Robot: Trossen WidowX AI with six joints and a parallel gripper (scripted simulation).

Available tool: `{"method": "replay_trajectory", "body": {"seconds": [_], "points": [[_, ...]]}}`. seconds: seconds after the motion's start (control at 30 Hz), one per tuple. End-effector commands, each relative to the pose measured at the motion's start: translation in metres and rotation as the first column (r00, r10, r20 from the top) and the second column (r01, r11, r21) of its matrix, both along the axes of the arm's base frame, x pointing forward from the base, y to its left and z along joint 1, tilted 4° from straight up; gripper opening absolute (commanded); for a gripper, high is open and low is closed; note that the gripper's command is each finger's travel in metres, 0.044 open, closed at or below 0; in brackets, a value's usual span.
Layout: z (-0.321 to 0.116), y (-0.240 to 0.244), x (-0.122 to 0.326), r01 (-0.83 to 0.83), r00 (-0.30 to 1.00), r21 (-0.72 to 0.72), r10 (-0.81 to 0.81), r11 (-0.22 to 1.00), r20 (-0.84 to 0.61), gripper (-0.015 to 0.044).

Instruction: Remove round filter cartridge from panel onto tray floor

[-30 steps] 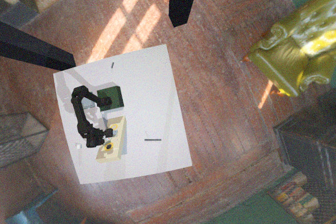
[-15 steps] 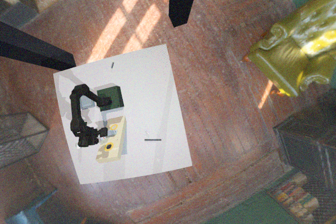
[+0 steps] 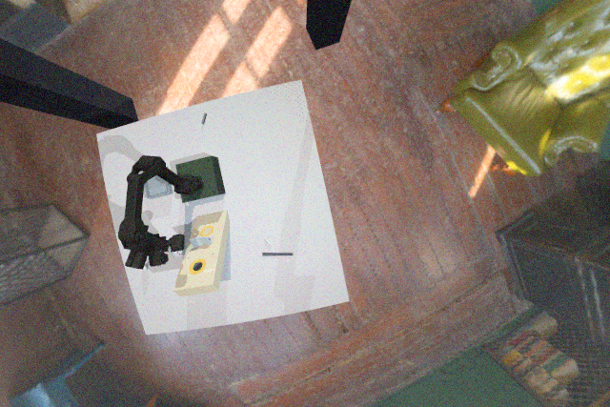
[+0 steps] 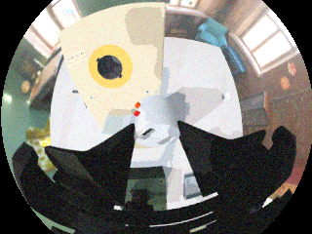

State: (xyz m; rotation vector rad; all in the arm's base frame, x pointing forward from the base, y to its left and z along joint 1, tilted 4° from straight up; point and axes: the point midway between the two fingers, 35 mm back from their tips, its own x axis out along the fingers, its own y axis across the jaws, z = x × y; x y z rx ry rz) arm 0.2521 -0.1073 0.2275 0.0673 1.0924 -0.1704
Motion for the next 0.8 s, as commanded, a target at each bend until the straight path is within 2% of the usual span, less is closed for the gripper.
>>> {"method": "replay_trajectory", "body": {"seconds": [0.0, 0.1, 0.37, 0.77], "points": [[-0.001, -0.014, -0.001, -0.005, 1.0, -0.001, 0.005, 1.0, 0.009, 0.0], [-0.001, -0.011, -0.003, 0.019, 1.0, -0.002, -0.019, 1.0, 0.002, 0.0], [-0.007, -0.048, -0.027, 0.238, 0.971, -0.012, -0.238, 0.971, 0.005, 0.0], [-0.016, -0.096, -0.073, 0.545, 0.839, -0.026, -0.544, 0.838, 0.018, 0.0]]}}
